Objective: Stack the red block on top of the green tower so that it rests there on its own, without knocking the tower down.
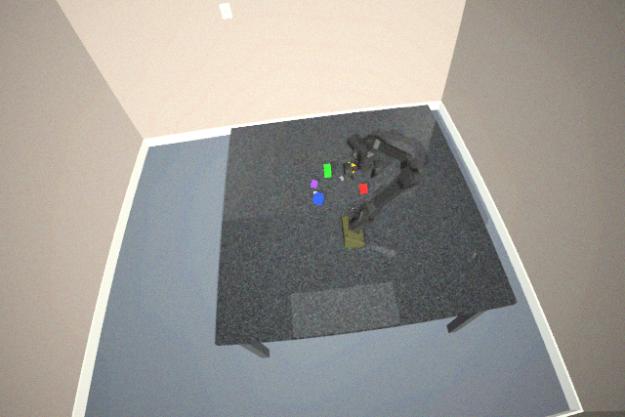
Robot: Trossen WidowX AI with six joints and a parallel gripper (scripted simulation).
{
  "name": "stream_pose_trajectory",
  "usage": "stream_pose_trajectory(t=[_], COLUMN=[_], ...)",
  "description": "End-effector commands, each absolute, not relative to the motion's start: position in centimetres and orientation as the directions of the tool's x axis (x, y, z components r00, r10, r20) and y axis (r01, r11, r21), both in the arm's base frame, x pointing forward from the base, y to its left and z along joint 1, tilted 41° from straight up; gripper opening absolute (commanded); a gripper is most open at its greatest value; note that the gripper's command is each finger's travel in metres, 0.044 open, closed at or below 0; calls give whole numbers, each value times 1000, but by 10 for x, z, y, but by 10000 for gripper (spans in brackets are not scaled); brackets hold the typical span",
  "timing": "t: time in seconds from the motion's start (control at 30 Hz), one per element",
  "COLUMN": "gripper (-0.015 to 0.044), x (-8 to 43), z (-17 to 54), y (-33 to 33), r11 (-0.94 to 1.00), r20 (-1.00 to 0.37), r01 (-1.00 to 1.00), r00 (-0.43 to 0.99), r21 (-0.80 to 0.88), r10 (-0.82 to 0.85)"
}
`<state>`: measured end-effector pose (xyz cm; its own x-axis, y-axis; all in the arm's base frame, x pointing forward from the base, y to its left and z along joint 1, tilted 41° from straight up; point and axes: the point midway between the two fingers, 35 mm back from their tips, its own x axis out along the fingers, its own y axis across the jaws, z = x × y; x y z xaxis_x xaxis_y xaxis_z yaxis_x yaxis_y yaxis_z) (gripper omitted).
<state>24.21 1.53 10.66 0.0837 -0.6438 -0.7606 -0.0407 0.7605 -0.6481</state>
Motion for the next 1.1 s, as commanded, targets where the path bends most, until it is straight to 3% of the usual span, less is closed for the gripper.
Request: stream_pose_trajectory(t=[0.0, 1.07], gripper=[440, 440], x=[240, 247], z=[109, 53], y=[11, -41], r11=[753, 751], r20=[-754, -752], r01=[-48, -46], r00=[81, 82], r21=[-657, -658], r10=[-652, -654])
